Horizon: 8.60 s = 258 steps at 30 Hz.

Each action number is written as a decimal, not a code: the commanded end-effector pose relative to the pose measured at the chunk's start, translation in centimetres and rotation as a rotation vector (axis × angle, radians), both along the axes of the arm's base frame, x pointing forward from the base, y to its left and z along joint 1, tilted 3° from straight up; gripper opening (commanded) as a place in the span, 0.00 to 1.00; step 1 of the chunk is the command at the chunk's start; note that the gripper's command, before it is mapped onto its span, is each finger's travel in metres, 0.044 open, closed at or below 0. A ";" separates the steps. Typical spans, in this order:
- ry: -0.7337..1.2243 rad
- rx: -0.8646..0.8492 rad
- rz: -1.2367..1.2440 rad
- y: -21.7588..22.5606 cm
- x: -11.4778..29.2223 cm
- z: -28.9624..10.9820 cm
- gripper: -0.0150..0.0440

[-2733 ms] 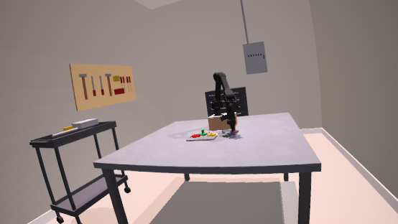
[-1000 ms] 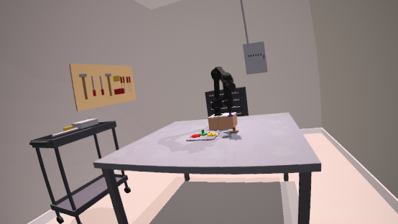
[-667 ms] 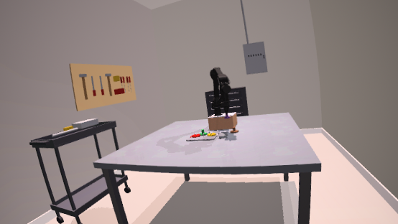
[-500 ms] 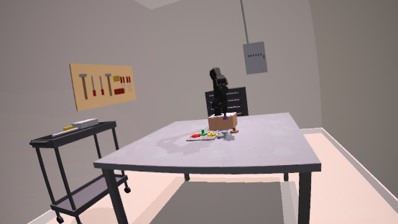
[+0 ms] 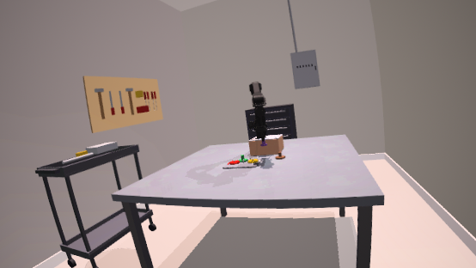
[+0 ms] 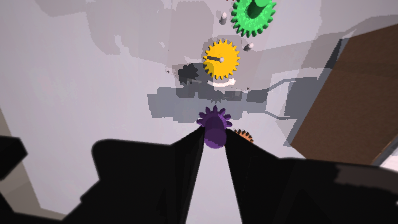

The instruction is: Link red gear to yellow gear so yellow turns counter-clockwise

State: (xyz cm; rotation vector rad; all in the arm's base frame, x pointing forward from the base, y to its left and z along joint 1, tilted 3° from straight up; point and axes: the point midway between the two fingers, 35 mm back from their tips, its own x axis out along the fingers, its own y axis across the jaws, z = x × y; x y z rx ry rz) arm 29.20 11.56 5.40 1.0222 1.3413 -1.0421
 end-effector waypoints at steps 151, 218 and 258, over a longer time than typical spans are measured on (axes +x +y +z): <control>-0.003 -0.014 -0.103 -11.4 -3.0 -9.2 0.25; 0.003 -0.012 0.016 -11.3 -3.2 -0.8 0.89; 0.003 -0.012 0.016 -11.3 -3.2 -0.8 1.00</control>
